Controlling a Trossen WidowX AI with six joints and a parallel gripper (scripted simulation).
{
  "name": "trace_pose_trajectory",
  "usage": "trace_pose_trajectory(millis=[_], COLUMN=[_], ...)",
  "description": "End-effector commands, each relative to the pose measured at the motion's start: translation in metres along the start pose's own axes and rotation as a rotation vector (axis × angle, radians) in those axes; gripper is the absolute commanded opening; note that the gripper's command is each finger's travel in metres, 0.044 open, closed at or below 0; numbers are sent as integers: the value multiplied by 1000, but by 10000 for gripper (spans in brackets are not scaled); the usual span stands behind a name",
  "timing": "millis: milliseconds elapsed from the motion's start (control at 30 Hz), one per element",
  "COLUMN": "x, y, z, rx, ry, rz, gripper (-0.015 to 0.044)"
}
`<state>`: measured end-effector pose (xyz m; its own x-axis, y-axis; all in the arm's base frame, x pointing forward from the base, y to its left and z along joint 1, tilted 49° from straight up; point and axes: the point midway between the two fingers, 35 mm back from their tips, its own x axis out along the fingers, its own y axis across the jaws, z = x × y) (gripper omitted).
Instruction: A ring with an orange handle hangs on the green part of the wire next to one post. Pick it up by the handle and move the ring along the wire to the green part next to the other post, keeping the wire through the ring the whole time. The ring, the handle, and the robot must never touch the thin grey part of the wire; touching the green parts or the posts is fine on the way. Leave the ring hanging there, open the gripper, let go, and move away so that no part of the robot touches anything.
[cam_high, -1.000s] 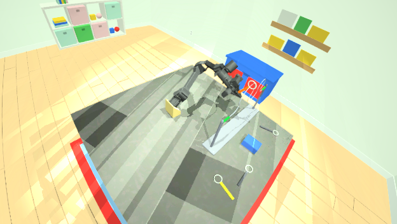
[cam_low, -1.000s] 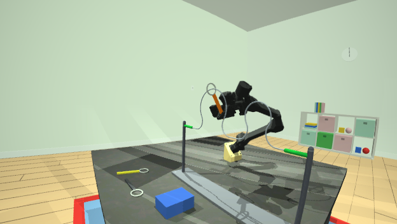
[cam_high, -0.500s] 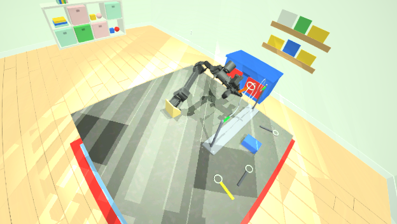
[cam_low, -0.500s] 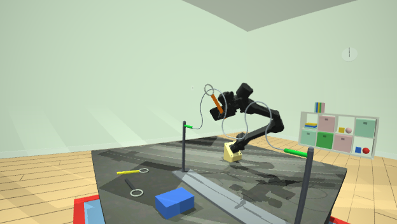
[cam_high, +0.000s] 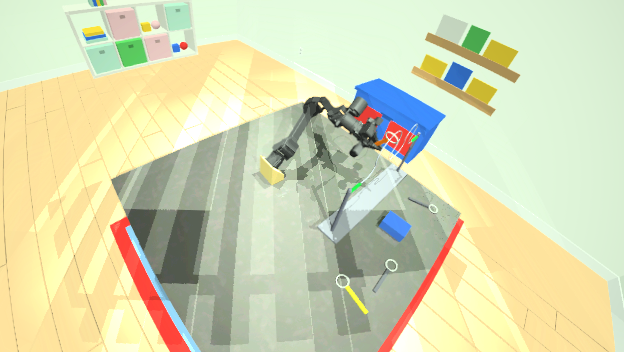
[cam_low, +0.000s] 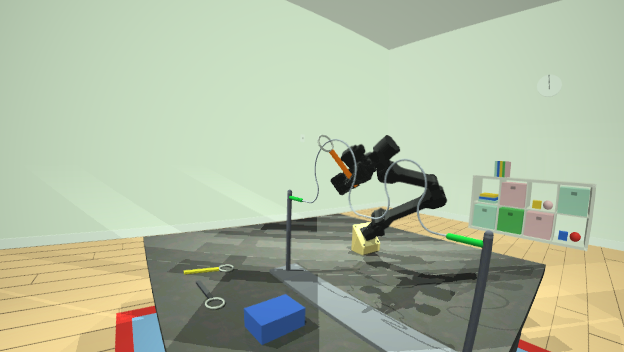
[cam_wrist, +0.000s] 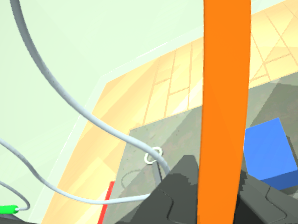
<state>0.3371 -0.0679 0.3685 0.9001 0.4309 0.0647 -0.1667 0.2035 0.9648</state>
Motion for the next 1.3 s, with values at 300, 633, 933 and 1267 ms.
trace_pose_trajectory(millis=[300, 633, 933, 1267], x=[8, 8, 8, 8], y=[5, 10, 14, 18], z=[0, 1, 2, 4], rx=[138, 251, 352, 465], ry=[-89, -103, -116, -130], rz=[73, 127, 176, 230], gripper=[-150, -150, -150, -150])
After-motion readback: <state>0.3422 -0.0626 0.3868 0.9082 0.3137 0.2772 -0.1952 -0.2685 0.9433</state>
